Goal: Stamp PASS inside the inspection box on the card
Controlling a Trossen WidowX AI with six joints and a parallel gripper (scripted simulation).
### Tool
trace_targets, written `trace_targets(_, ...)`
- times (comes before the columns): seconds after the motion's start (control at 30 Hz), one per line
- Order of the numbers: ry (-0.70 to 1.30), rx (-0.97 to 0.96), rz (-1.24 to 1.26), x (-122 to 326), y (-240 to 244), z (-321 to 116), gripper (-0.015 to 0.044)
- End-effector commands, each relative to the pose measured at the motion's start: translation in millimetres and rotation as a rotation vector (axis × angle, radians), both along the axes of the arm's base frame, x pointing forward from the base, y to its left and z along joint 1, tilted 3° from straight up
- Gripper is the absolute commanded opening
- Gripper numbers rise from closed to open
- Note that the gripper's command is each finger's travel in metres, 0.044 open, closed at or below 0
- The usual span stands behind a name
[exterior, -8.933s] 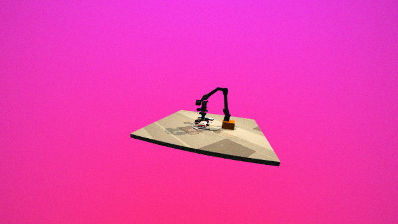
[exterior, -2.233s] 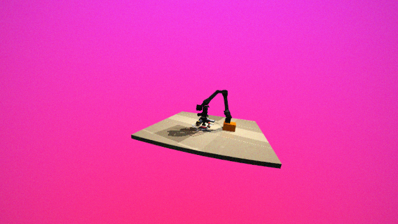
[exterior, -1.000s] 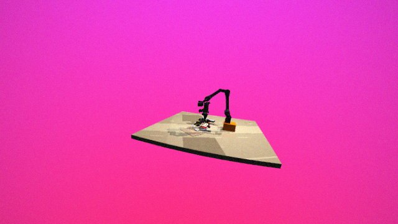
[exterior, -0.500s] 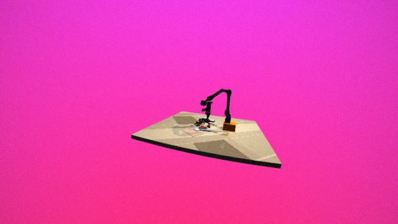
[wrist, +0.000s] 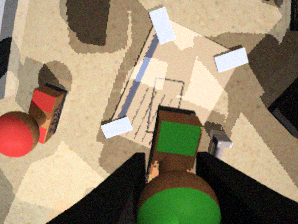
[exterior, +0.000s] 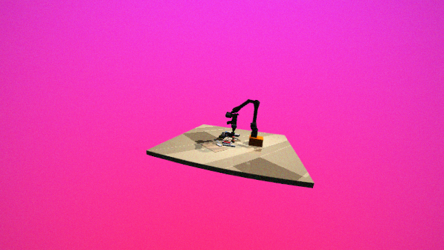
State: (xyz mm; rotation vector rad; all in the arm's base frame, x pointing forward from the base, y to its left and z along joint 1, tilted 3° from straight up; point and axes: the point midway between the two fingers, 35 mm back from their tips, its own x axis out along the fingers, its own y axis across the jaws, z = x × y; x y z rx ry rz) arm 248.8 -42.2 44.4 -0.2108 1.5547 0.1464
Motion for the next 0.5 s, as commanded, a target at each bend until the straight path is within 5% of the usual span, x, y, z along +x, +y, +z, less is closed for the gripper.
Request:
trace_targets(0.0,0.002,-0.003,0.006,-0.7,-1.5,-3.3,0.0000)
trace_targets(0.47,0.001,-0.003,0.006,0.3,-2.2,-12.7,0.0000)
